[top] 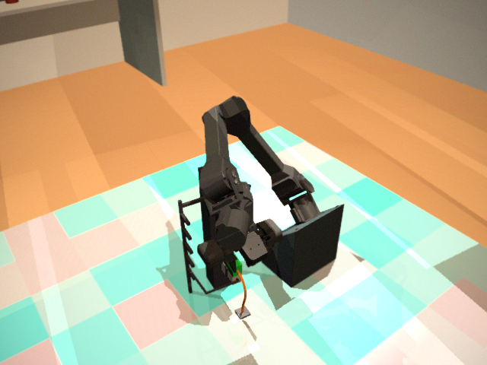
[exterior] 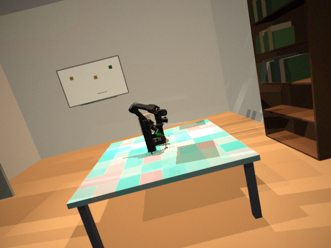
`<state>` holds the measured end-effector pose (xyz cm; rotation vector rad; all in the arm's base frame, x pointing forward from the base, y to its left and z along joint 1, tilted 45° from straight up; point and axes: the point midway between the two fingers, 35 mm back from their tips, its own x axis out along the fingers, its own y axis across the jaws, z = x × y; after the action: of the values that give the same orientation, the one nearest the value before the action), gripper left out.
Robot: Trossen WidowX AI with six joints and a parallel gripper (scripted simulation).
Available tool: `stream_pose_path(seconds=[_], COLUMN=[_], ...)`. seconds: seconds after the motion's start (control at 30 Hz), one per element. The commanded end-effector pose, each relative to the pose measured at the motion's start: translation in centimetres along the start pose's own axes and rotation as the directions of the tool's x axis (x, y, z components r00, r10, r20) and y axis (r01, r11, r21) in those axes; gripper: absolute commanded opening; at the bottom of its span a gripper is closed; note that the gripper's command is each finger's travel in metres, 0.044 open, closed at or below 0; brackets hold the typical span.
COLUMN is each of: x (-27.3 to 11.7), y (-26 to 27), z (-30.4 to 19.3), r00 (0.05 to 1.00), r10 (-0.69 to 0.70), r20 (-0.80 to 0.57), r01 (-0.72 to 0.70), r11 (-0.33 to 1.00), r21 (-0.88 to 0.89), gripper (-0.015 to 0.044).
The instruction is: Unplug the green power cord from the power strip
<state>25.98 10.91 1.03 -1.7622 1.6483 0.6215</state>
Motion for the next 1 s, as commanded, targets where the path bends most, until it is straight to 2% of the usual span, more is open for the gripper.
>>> stream_pose_path(seconds=[0.0, 0.5, 0.97], x=[-0.1, 0.0, 1.0], y=[0.0, 0.2, 0.2], z=[-1.0, -3.4, -3.5], r00=[1.000, 1.000, 1.000], r10=[-0.003, -0.003, -0.003], r20=[-0.004, -0.005, -0.006], r01=[0.003, 0.003, 0.003], r11=[1.000, 1.000, 1.000], r21=[-0.003, -0.003, -0.003], gripper=[0.0160, 0.0160, 0.0160])
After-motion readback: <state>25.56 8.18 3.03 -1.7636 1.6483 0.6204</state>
